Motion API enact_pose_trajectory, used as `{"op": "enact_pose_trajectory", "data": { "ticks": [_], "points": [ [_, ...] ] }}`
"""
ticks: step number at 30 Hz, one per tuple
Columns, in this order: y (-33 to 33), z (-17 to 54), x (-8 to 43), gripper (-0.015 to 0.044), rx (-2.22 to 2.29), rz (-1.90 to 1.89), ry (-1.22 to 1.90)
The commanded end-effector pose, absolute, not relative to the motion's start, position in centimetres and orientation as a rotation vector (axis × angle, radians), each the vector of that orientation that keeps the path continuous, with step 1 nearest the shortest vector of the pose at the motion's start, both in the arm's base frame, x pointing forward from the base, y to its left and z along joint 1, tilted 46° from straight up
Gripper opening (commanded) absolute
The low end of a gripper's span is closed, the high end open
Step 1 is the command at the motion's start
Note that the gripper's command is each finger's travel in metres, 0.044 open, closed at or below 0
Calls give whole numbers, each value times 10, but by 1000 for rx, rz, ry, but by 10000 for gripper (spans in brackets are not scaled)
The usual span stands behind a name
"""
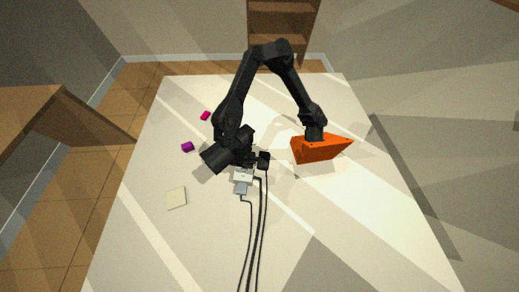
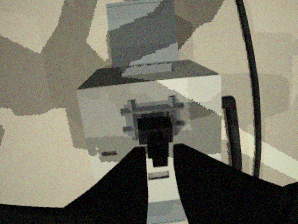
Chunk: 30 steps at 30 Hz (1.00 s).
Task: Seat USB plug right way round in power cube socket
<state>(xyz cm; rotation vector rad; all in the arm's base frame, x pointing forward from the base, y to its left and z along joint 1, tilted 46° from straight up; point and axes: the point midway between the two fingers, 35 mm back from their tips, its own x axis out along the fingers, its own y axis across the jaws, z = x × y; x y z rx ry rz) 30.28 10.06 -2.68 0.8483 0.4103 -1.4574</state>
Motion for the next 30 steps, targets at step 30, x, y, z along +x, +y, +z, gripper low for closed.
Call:
{"op": "enact_pose_trajectory", "data": {
  "ticks": [30],
  "points": [
    [106,-21,302,0,849,-1457,410]
  ]
}}
